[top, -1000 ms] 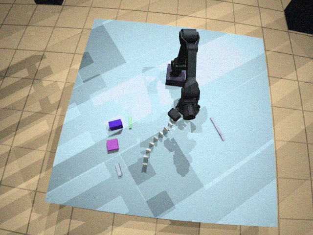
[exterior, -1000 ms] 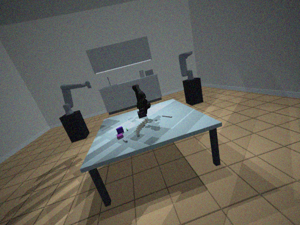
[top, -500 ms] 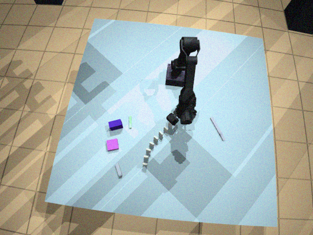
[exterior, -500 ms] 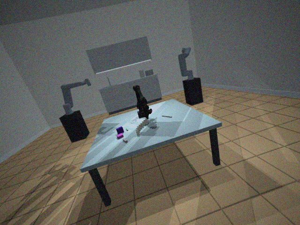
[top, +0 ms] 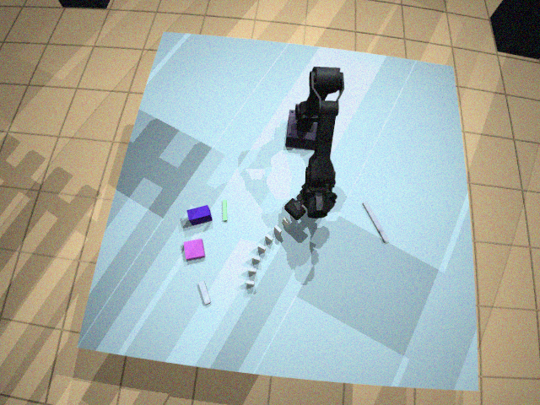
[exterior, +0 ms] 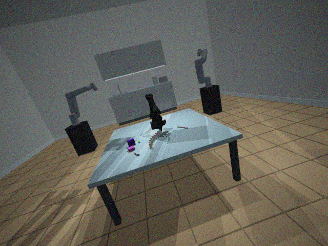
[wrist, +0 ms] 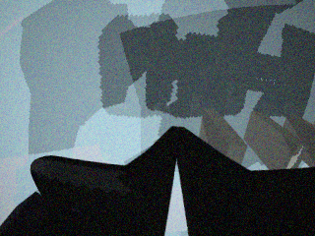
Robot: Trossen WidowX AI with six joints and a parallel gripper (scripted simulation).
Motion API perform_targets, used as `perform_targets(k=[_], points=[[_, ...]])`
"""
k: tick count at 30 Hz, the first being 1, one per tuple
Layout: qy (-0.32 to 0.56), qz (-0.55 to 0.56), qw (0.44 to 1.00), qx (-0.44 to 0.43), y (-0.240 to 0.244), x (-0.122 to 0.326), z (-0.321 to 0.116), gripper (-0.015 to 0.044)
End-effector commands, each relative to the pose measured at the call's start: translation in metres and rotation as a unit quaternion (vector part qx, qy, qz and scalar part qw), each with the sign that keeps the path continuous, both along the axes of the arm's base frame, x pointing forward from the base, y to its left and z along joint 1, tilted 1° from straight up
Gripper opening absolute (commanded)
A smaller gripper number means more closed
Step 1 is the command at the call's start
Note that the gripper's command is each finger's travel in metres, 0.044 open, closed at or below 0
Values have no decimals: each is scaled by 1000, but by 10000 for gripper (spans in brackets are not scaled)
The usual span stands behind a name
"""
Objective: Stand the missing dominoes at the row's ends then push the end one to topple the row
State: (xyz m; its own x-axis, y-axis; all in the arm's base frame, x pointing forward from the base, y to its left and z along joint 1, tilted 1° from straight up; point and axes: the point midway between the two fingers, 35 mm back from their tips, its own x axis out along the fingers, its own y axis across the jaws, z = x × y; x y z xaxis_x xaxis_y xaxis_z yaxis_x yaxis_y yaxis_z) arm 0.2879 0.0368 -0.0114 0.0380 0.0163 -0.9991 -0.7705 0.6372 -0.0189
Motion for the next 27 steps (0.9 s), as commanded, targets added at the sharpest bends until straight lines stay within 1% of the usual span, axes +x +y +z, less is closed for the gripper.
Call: perform_targets(k=[1, 12, 13, 16, 23, 27], points=[[1, 0, 1000, 1, -4, 6, 0, 0], [1, 0, 1000, 1, -15, 20, 0, 0], [-5, 3, 1000, 0, -11, 17, 2, 0], [-53, 43, 998, 11, 4, 37, 20, 0], [-5, 4, 1000, 1, -26, 33, 57, 0], [0, 0, 1000, 0, -29, 32, 60, 0]])
